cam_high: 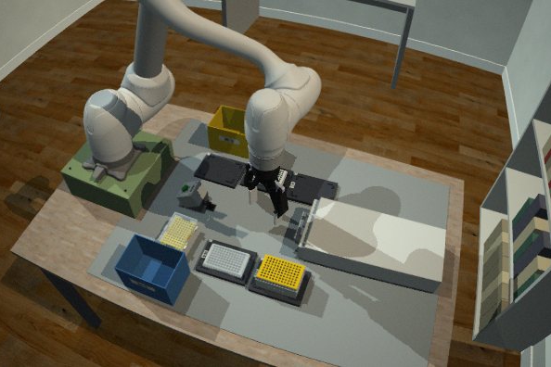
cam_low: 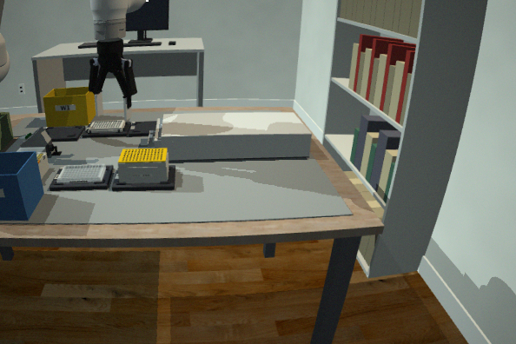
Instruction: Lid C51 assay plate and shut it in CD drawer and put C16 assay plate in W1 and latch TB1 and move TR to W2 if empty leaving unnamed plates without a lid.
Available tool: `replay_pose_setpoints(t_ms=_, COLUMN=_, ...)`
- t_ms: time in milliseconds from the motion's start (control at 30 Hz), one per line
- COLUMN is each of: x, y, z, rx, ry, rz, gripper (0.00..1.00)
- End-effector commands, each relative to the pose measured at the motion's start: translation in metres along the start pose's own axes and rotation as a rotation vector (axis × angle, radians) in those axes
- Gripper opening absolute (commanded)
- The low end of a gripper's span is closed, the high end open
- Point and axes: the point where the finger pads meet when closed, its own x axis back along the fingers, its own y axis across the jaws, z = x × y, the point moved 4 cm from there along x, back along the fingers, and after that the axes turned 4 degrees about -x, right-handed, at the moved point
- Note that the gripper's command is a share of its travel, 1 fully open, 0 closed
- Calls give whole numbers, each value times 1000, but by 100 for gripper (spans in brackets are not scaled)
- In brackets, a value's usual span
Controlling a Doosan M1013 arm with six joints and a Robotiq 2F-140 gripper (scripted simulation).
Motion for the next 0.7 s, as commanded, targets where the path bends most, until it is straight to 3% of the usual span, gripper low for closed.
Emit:
replay_pose_setpoints(t_ms=0, x=1, y=0, z=-11, rx=-99, ry=-4, rz=-2, gripper=66)
replay_pose_setpoints(t_ms=667, x=7, y=0, z=-83, rx=-699, ry=-3, rz=-3, gripper=66)
